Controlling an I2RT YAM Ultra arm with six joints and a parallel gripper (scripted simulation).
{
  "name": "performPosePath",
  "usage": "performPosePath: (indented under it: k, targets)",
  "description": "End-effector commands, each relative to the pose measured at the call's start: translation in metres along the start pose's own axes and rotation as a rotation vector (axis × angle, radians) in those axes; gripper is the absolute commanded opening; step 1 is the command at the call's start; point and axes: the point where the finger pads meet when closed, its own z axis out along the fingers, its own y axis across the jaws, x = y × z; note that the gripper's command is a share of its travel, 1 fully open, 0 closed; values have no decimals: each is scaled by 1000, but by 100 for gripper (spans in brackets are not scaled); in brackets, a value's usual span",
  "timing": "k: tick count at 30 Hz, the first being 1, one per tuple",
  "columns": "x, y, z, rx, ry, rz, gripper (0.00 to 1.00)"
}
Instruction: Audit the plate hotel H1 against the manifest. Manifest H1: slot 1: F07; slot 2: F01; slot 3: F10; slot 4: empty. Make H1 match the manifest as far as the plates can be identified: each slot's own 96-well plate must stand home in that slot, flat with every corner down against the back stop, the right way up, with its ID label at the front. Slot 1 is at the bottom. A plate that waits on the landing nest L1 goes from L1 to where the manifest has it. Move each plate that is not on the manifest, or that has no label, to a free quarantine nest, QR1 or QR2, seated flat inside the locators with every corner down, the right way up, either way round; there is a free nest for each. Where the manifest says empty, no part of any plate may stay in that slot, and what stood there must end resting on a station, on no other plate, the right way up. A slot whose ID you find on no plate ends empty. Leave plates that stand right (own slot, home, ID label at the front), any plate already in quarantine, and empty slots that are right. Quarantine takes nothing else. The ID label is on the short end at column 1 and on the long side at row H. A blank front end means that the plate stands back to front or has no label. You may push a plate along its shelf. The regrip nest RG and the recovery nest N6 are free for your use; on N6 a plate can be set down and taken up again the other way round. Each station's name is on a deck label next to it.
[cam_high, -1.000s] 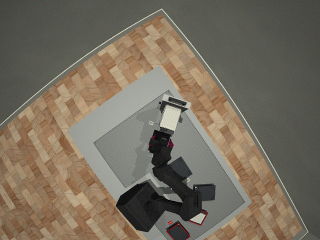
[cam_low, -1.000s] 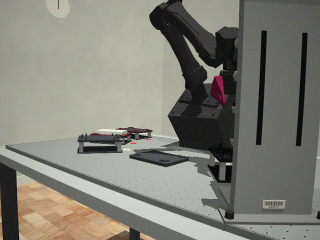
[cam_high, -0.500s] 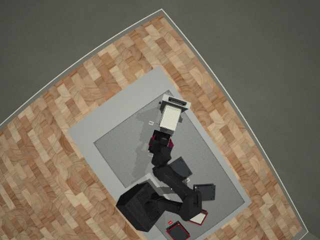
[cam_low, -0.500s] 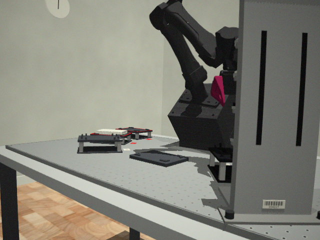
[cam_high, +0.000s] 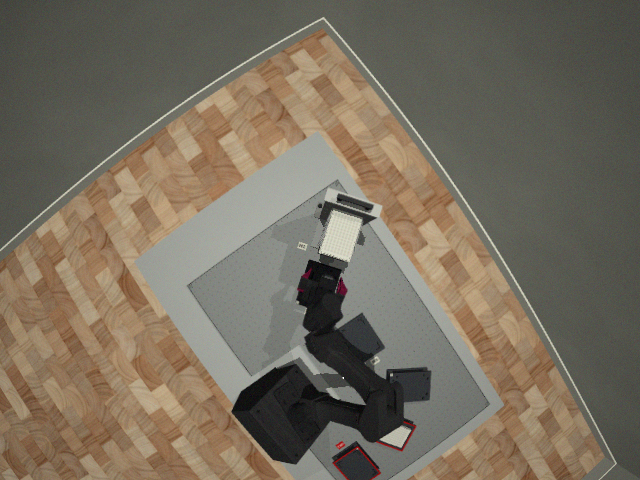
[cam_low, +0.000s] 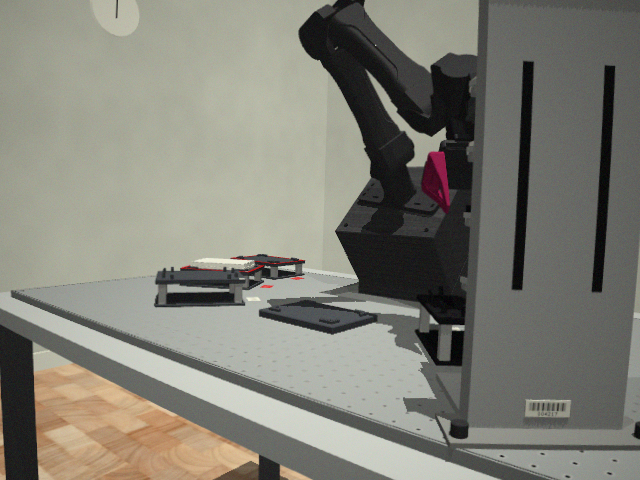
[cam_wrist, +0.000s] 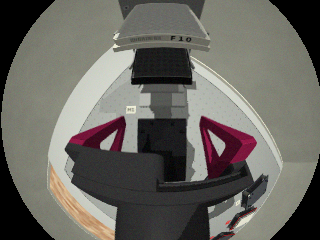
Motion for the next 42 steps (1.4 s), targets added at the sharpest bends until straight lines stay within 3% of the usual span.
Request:
performPosePath:
  k: [1, 22, 42]
  targets:
    - [-4, 0, -1, -3, -10, 5, 100]
    - [16, 0, -21, -3, -9, 5, 100]
    - [36, 0, -2, -3, -10, 5, 100]
